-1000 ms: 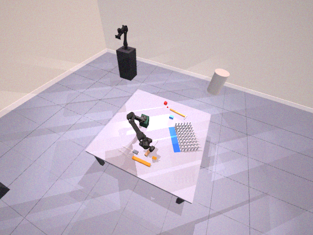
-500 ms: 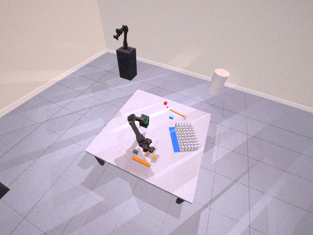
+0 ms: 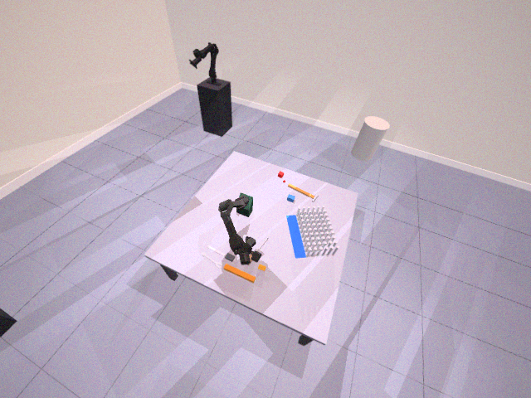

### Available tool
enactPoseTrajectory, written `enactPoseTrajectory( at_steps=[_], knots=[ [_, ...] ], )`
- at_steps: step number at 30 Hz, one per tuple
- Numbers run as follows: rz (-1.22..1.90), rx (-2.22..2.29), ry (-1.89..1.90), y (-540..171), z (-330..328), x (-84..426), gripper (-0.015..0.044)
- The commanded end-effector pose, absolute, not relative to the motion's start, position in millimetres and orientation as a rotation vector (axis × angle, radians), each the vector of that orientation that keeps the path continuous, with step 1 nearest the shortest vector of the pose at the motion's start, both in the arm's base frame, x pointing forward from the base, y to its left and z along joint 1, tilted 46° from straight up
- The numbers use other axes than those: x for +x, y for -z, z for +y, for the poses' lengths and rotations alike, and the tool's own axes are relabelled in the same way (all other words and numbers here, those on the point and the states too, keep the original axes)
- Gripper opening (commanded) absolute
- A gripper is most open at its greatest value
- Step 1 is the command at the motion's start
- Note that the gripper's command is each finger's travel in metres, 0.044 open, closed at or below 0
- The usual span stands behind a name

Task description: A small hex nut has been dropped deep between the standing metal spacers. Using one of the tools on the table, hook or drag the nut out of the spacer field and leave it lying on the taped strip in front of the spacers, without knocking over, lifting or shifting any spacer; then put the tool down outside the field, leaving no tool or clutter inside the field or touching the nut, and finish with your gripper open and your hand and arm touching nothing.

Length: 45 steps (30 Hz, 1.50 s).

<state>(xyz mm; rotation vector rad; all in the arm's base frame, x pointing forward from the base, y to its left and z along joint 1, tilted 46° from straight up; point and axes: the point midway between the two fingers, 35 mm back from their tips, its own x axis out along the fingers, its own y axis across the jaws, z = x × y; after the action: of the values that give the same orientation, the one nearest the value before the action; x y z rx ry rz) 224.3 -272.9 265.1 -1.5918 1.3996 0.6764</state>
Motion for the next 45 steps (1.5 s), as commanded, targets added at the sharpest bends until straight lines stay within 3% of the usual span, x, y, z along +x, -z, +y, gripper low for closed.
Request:
enactPoseTrajectory(
  at_steps=[1, 45],
  knots=[
    [1.395, -1.586, -0.677, -264.7, -272.7, 224.9, 0.028],
    [1.398, -1.585, -0.676, -226.1, -315.3, 226.7, 0.028]
  ],
)
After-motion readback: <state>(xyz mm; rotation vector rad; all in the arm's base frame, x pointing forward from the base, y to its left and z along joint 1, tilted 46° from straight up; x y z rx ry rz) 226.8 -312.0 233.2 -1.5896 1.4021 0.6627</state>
